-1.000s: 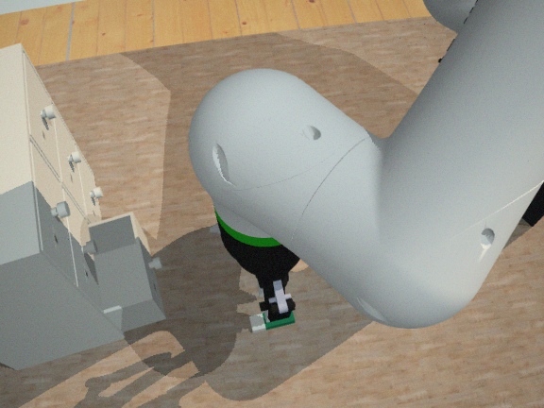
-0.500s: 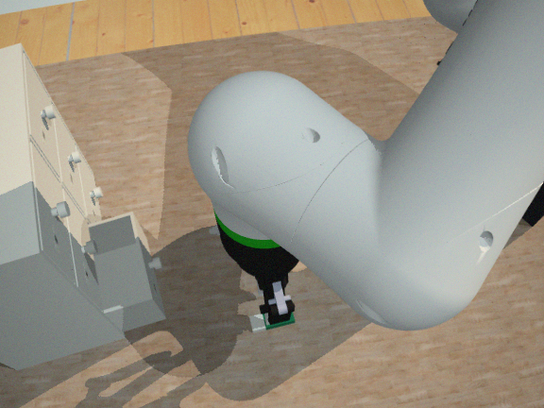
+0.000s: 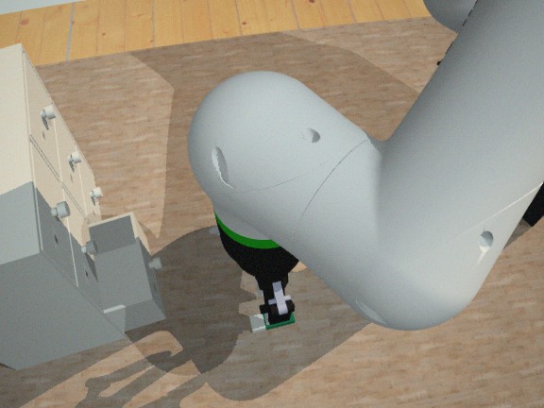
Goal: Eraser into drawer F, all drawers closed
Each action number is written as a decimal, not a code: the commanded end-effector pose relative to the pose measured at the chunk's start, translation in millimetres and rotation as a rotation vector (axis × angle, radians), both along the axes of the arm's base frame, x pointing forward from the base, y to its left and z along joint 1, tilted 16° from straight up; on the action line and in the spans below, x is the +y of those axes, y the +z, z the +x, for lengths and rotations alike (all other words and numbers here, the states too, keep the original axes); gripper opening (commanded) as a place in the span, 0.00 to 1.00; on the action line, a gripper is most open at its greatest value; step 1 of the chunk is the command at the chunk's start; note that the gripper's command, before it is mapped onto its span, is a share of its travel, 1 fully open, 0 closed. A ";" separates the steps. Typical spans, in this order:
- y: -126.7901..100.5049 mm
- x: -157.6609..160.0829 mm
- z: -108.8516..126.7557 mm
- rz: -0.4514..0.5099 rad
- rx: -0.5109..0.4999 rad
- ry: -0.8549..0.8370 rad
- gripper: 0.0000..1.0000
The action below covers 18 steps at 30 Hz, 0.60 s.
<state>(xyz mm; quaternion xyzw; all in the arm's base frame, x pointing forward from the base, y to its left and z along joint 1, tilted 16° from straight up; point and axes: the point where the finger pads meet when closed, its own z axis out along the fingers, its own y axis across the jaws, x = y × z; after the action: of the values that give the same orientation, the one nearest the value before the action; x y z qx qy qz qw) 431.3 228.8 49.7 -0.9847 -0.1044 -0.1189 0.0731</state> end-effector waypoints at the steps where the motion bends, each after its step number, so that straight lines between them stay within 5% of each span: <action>1: 0.2 0.1 0.1 0.000 0.000 0.000 0.23; 18: -20.4 3.7 4.8 0.000 0.000 0.000 0.23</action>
<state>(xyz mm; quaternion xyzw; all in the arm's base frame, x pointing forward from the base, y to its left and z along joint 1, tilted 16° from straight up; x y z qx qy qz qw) 434.5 231.3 35.0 -0.9847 -0.1044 -0.1188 0.0731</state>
